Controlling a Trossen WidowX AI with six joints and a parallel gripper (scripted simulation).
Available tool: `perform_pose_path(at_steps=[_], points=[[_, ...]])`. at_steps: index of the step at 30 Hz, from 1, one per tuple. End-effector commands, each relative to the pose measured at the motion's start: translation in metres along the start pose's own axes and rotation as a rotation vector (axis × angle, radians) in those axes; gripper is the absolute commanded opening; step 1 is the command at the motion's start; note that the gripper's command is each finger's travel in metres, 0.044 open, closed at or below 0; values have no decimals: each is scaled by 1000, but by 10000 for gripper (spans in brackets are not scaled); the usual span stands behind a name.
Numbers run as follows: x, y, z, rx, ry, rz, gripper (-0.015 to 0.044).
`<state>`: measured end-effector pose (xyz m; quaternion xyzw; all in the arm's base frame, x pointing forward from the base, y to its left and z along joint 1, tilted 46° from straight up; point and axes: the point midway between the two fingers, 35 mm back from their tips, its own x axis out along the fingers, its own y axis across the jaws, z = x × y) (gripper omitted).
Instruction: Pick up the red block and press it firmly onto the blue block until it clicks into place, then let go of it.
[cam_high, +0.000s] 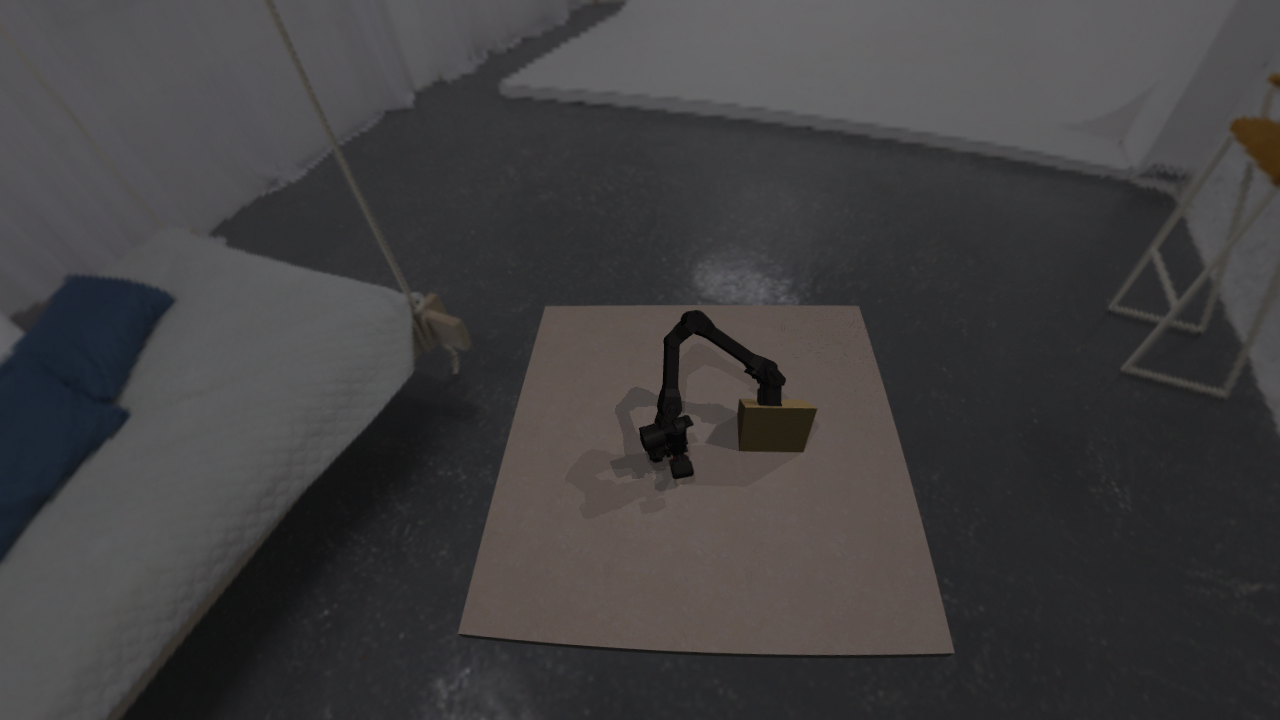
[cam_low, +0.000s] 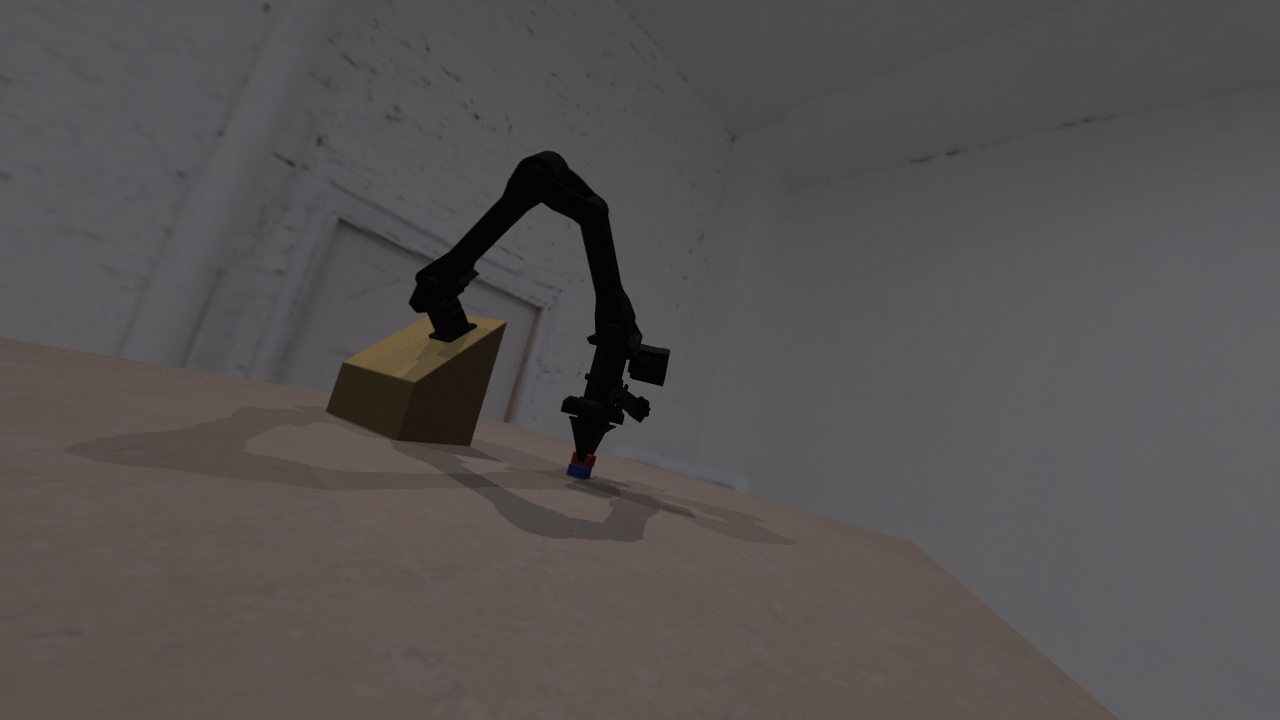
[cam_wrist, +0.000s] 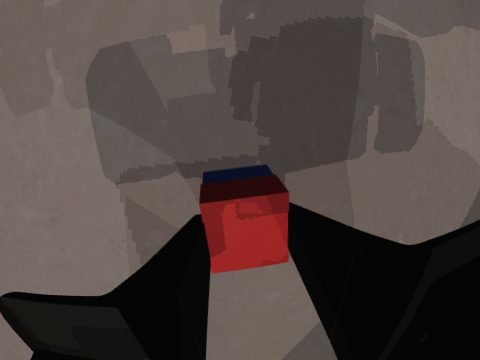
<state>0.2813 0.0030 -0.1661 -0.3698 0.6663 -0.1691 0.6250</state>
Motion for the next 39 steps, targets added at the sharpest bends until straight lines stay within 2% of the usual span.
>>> perform_pose_path(at_steps=[1,13,24,27,32,39], points=[[2,0,-2,-7,4,-4,0],[2,0,-2,-7,4,-4,0],[-39,0,-1,-6,3,-2,0],[-38,0,-1,-6,3,-2,0],[-17,0,-2,-6,3,-3,0],[-17,0,-1,-6,3,-3,0]])
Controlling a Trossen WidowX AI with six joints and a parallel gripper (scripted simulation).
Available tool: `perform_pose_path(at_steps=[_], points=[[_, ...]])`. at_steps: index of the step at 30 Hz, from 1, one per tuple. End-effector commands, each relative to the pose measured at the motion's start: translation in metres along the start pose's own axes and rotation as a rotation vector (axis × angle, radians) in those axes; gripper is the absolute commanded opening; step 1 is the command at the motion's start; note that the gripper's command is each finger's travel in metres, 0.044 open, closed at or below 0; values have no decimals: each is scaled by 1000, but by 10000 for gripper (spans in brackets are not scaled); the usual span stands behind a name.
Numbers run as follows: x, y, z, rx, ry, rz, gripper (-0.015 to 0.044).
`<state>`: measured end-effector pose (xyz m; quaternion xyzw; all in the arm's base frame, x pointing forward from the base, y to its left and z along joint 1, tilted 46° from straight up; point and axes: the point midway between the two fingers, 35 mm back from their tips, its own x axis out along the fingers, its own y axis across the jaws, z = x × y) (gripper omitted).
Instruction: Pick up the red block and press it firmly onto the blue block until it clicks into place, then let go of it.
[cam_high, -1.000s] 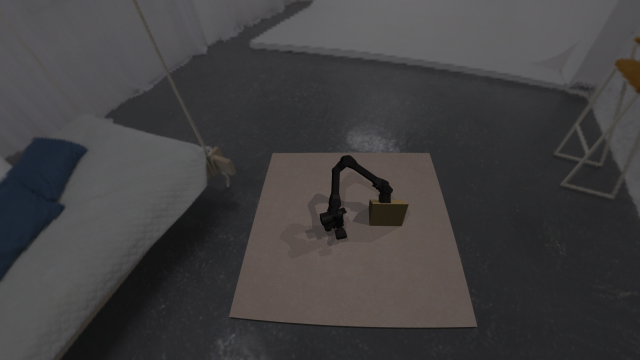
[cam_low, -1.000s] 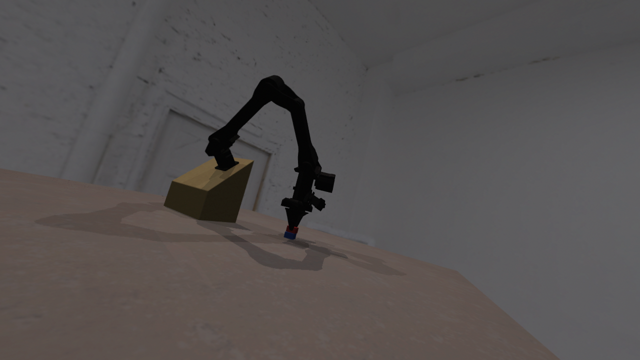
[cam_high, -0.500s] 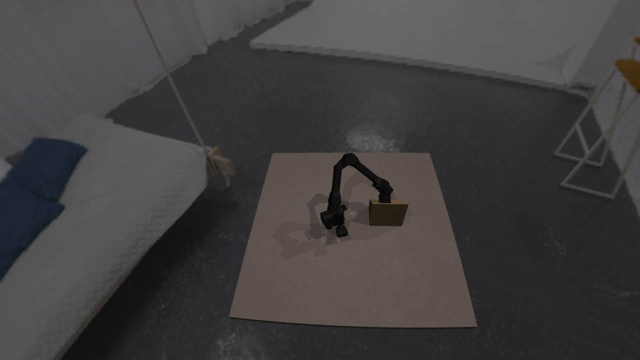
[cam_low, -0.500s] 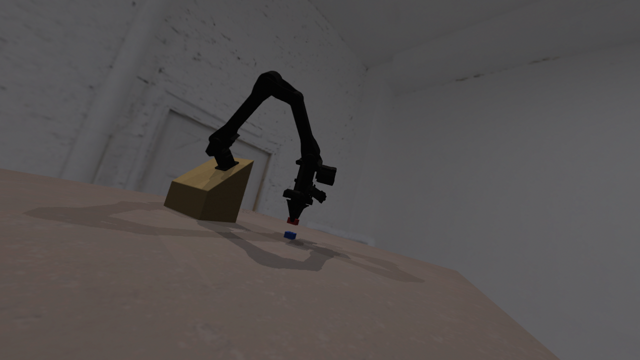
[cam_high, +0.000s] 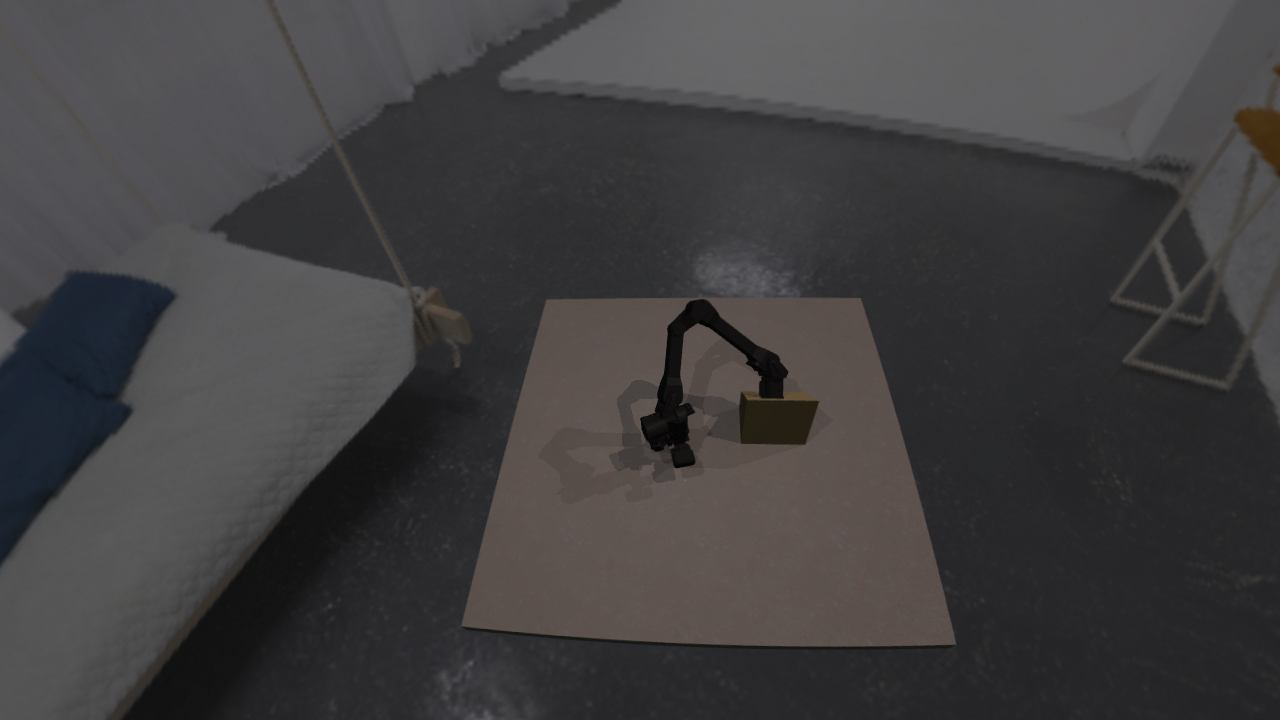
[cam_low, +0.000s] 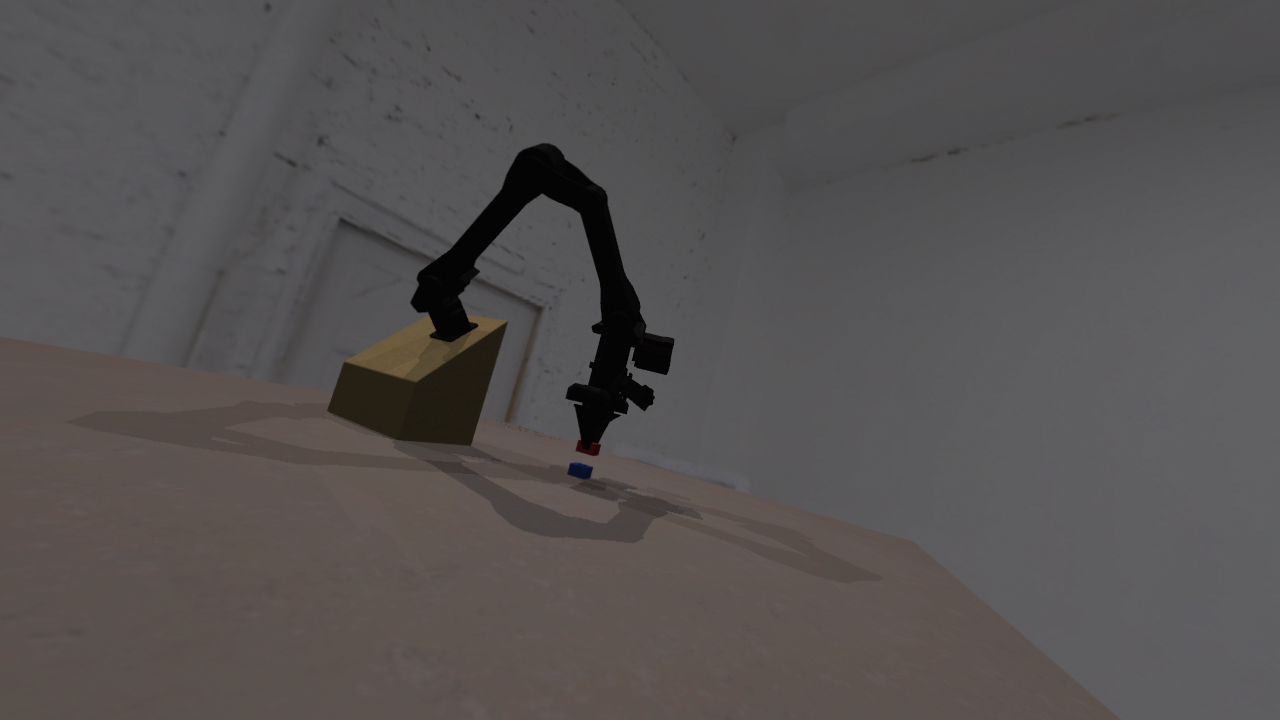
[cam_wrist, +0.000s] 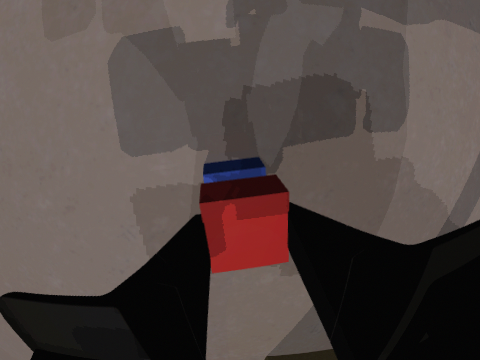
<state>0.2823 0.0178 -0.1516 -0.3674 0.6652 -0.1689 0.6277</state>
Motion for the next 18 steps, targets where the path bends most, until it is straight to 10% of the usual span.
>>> perform_pose_path(at_steps=[1,18], points=[[5,0,-4,-11,8,-7,0],[19,0,-4,-11,8,-8,0]])
